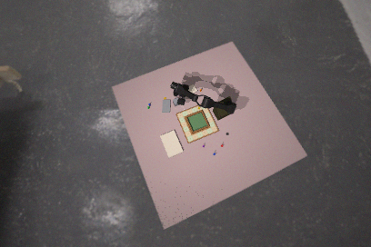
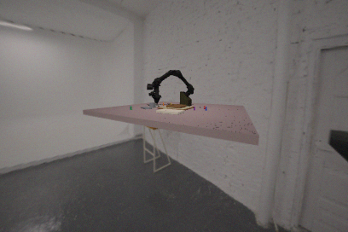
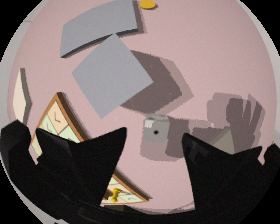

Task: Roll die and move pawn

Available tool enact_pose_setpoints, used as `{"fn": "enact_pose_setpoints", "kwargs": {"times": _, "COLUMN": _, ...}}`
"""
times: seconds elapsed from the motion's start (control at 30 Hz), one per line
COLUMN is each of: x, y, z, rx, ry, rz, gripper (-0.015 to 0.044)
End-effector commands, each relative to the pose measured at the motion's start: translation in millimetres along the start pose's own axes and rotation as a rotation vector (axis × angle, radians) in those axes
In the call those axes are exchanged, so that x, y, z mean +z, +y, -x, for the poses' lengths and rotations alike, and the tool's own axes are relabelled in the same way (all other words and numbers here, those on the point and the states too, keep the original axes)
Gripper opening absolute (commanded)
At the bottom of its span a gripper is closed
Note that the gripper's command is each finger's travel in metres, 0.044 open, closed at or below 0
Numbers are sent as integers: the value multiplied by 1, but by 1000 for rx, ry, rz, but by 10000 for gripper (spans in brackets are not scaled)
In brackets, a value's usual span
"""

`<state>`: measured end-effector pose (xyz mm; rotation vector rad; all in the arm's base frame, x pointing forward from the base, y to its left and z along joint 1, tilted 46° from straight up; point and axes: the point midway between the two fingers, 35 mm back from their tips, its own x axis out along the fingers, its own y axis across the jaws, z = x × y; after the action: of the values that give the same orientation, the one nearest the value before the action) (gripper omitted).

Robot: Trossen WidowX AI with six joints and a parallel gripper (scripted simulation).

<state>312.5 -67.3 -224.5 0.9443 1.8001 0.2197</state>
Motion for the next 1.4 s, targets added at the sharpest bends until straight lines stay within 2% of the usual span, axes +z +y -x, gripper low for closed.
{"fn": "enact_pose_setpoints", "kwargs": {"times": 0.0, "x": -2, "y": -1, "z": -8, "rx": 4, "ry": 4, "rz": -7, "gripper": 275}}
{"fn": "enact_pose_setpoints", "kwargs": {"times": 0.4, "x": -2, "y": -1, "z": -25, "rx": 5, "ry": 5, "rz": -6, "gripper": 275}}
{"fn": "enact_pose_setpoints", "kwargs": {"times": 0.6, "x": -2, "y": -1, "z": -25, "rx": 5, "ry": 5, "rz": -6, "gripper": 118}}
{"fn": "enact_pose_setpoints", "kwargs": {"times": 0.83, "x": -2, "y": -1, "z": -25, "rx": 5, "ry": 5, "rz": -6, "gripper": 71}}
{"fn": "enact_pose_setpoints", "kwargs": {"times": 0.9, "x": -2, "y": -1, "z": -24, "rx": 5, "ry": 5, "rz": -6, "gripper": 18}}
{"fn": "enact_pose_setpoints", "kwargs": {"times": 0.93, "x": -1, "y": -1, "z": -21, "rx": 4, "ry": 5, "rz": -6, "gripper": 0}}
{"fn": "enact_pose_setpoints", "kwargs": {"times": 1.37, "x": 8, "y": -2, "z": 72, "rx": 0, "ry": 1, "rz": -7, "gripper": 0}}
